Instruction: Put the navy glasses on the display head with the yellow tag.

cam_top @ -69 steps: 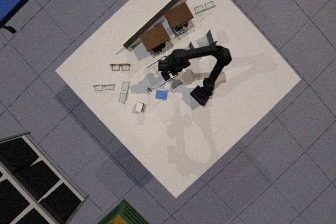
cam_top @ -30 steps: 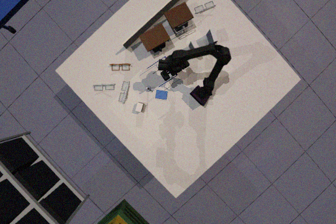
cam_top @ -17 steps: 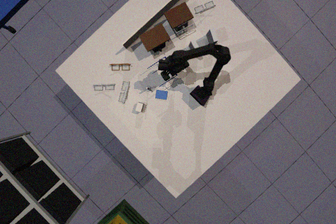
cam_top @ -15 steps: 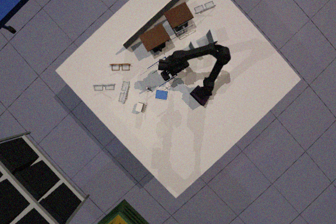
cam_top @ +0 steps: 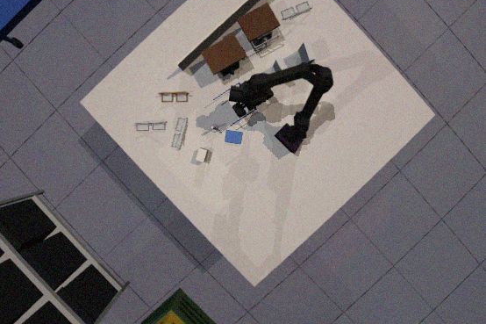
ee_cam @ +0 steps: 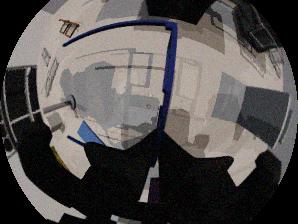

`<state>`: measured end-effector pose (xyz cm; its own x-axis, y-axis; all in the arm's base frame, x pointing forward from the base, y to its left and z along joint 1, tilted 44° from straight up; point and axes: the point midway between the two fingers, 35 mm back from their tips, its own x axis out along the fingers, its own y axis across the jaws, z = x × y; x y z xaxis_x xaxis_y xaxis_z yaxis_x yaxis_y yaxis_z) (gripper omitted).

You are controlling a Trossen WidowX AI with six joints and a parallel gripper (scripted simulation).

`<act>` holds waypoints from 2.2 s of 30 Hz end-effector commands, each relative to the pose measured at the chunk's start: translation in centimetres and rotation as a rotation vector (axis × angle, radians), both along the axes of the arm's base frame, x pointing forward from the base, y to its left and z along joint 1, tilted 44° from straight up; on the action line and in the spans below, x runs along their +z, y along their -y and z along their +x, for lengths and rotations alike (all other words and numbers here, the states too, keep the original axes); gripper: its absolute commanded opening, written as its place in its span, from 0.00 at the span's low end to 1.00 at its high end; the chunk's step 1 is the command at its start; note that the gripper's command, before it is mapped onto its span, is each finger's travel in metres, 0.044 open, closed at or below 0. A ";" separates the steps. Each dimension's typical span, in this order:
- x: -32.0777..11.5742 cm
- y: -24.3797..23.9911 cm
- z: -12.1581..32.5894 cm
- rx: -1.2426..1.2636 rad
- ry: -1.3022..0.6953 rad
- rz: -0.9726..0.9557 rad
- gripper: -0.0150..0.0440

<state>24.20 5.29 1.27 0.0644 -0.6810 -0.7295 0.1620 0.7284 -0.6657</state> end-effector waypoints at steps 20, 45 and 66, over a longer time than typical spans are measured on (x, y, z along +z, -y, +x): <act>-1.3 1.5 -0.2 0.003 -0.005 -0.009 0.25; -1.7 1.8 -0.2 -0.001 0.000 -0.005 0.44; 0.3 -0.8 -0.3 0.002 -0.005 -0.008 0.44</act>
<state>23.74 4.99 0.30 0.0511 -0.6949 -0.7173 0.1505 0.7154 -0.6823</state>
